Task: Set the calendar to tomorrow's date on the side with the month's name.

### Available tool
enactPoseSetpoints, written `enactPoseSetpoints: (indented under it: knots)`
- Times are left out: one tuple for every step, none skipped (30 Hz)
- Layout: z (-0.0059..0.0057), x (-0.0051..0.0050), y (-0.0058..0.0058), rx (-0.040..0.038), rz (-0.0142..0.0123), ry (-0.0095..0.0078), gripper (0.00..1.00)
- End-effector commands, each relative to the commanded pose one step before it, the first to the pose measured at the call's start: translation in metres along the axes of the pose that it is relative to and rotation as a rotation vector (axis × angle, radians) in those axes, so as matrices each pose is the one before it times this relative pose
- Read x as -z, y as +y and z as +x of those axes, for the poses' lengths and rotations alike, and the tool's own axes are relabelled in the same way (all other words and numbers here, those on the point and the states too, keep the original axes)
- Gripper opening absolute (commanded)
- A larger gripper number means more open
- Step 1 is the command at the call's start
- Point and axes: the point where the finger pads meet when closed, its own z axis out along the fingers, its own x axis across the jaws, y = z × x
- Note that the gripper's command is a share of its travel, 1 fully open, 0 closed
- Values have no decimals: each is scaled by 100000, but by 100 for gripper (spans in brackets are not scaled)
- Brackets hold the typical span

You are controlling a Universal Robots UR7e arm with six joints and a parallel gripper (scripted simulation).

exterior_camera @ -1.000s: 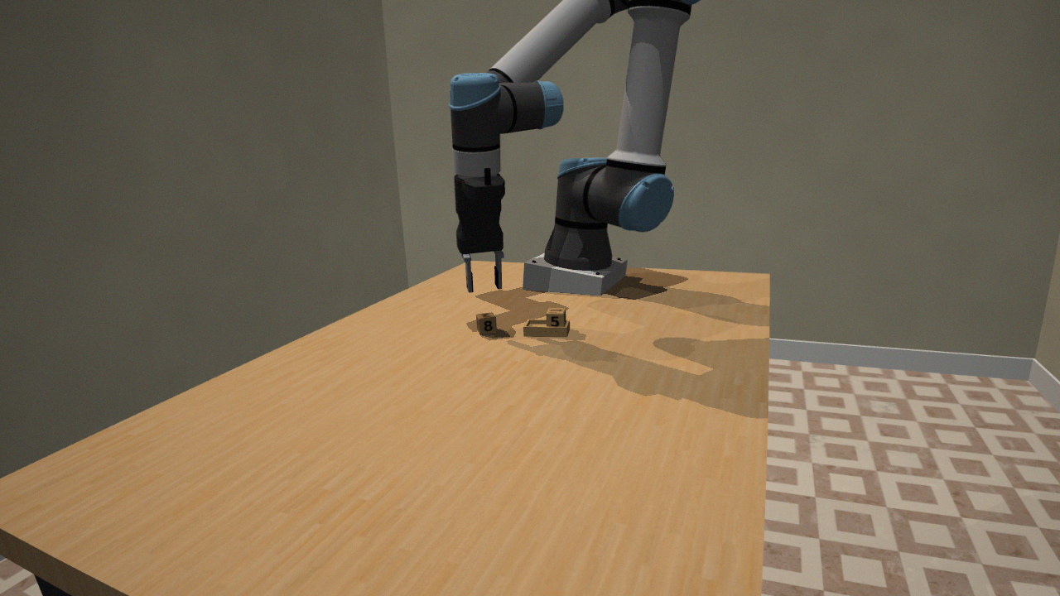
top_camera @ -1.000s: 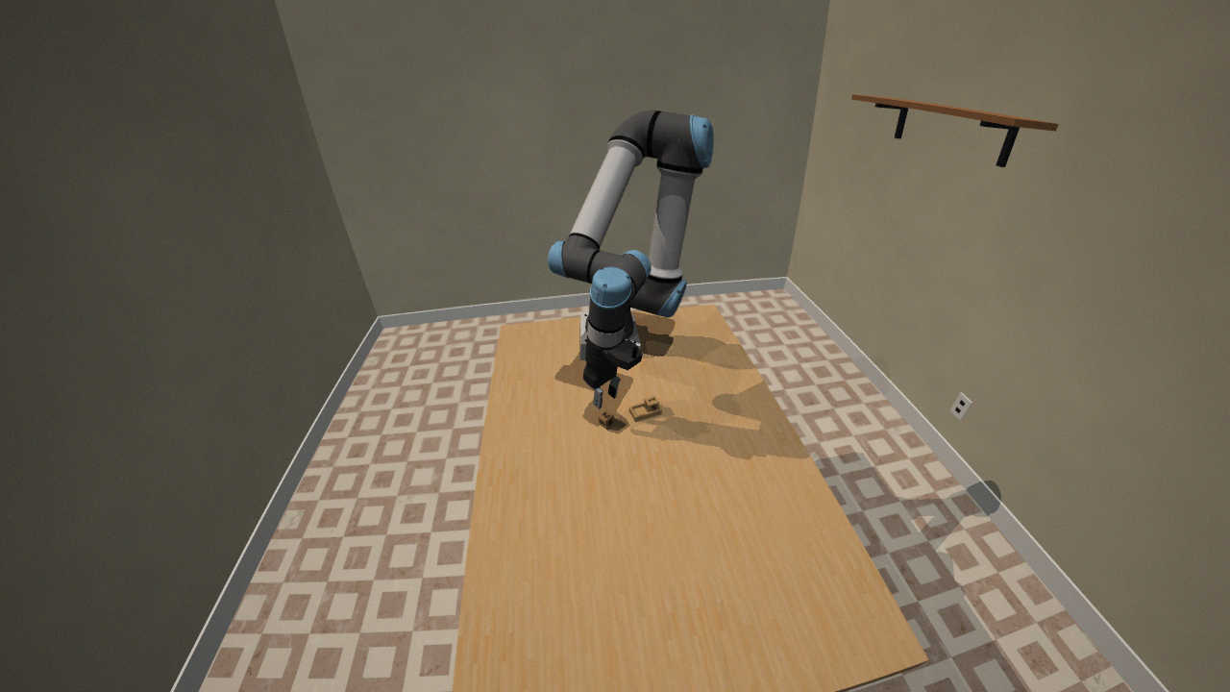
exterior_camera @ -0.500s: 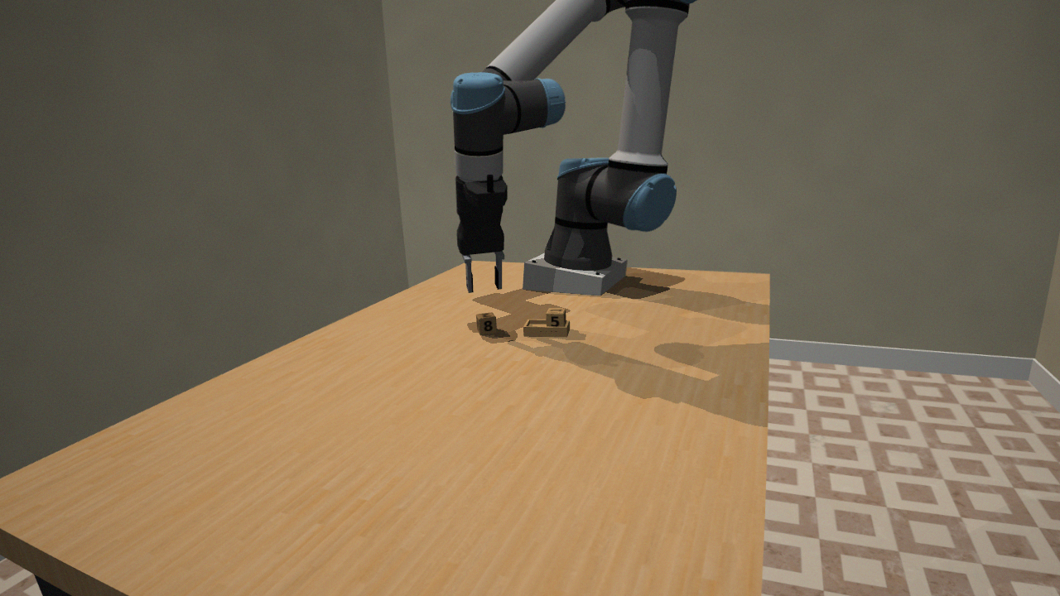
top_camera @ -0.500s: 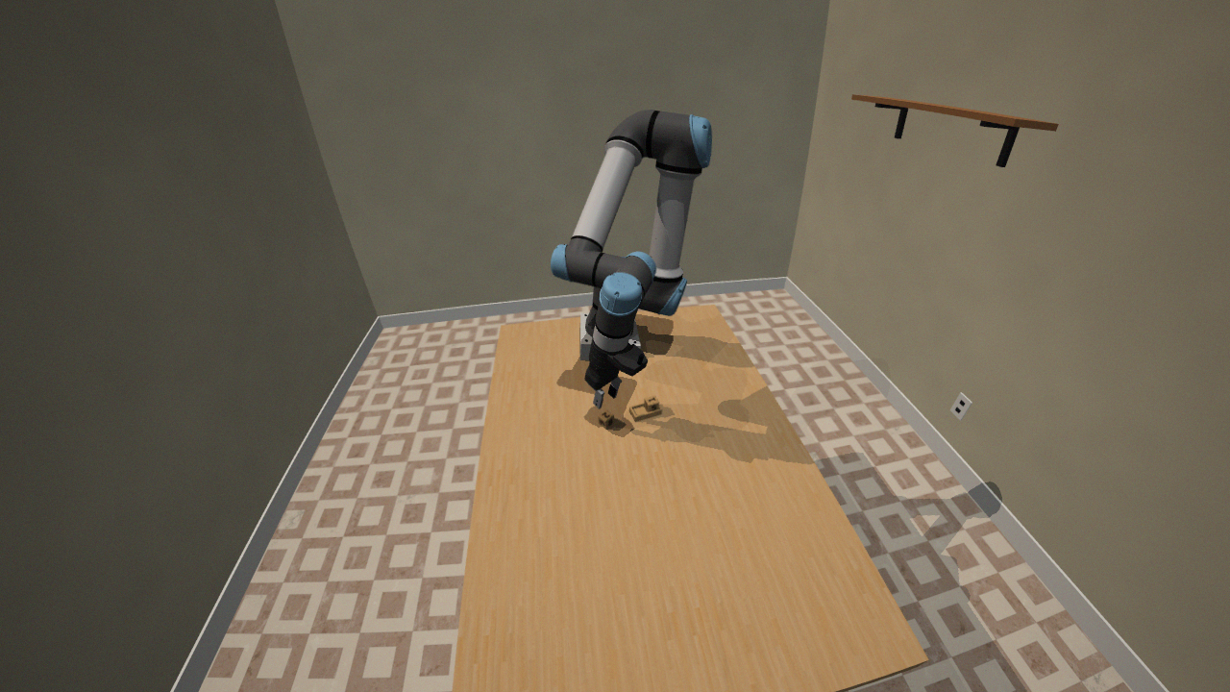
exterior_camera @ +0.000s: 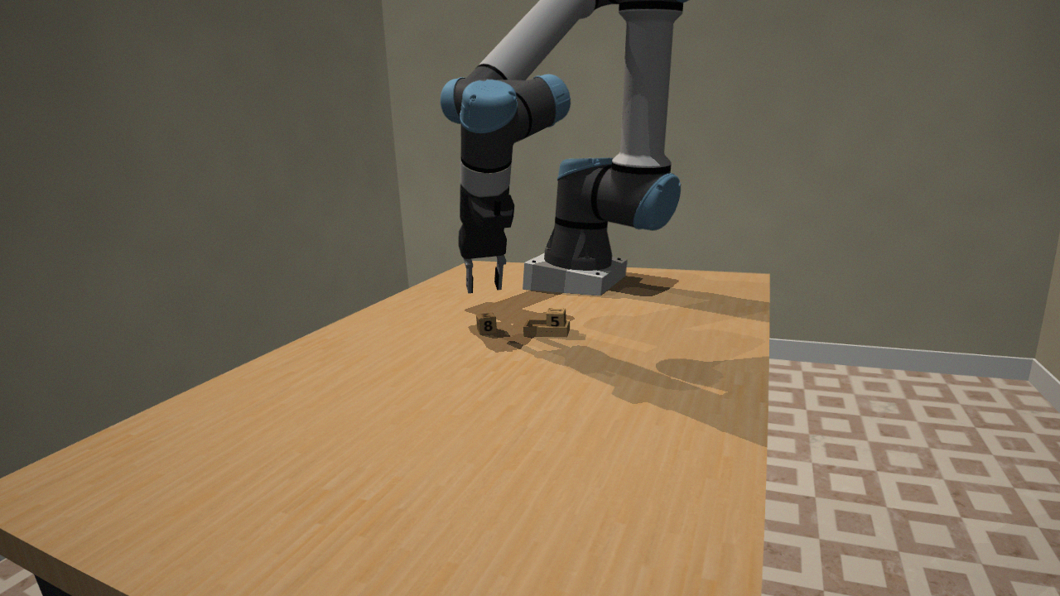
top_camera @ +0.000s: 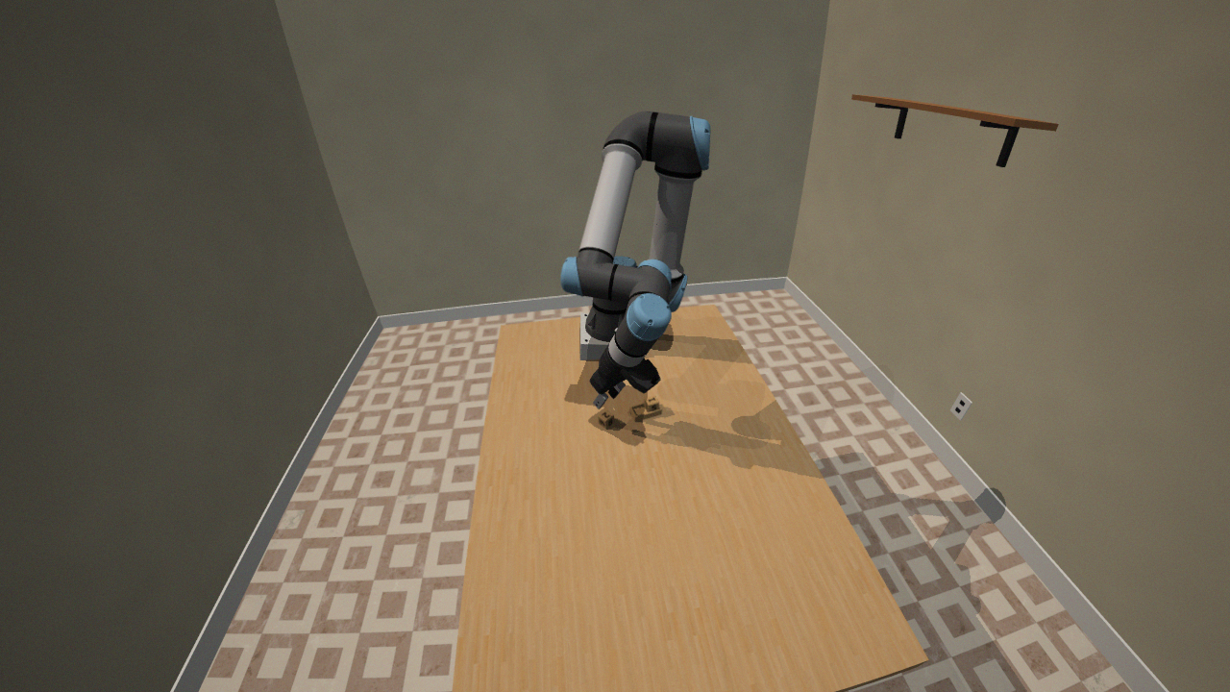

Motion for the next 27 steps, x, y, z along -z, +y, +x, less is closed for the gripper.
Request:
enactPoseSetpoints:
  knots:
    - [26,31,34,-213,-772,-83,87]
    - [-5,-10,-2,-17,-466,-72,87]
    - [-9,-16,-4,-28,-810,-119,87]
    - [-12,-22,-7,-38,-1182,-158,87]
    - [-14,-25,-10,-44,-1548,-180,87]
    - [-14,-26,-13,-45,-1879,-179,87]
    - [-12,-22,-17,-41,-2151,-151,87]
    - [-8,-15,-21,-32,-2344,-100,87]
    - [-3,-6,-24,-20,-2445,-33,87]
    - [3,4,-27,-7,-2448,40,87]
    - [8,14,-28,4,-2352,106,87]
    - [12,22,-28,13,-2164,157,87]
    - [14,26,-27,19,-1894,183,87]
    - [0,0,0,0,0,0,87]
    - [0,0,0,0,0,0,87]
    - [14,26,-23,20,-1564,184,87]
    - [12,23,-19,18,-1196,160,87]
    - [9,18,-13,14,-820,120,87]
    - [6,11,-8,8,-473,73,87]
    - [2,5,-3,4,-194,31,87]
    - [0,1,0,1,-30,5,87]
    - [0,0,0,0,0,0,87]
    - [0,0,0,0,0,0,87]
    - [0,0,0,0,0,0,87]
    - [0,0,0,0,0,0,87]
    - [0,0,0,0,0,0,87]
    - [0,0,0,0,0,0,87]
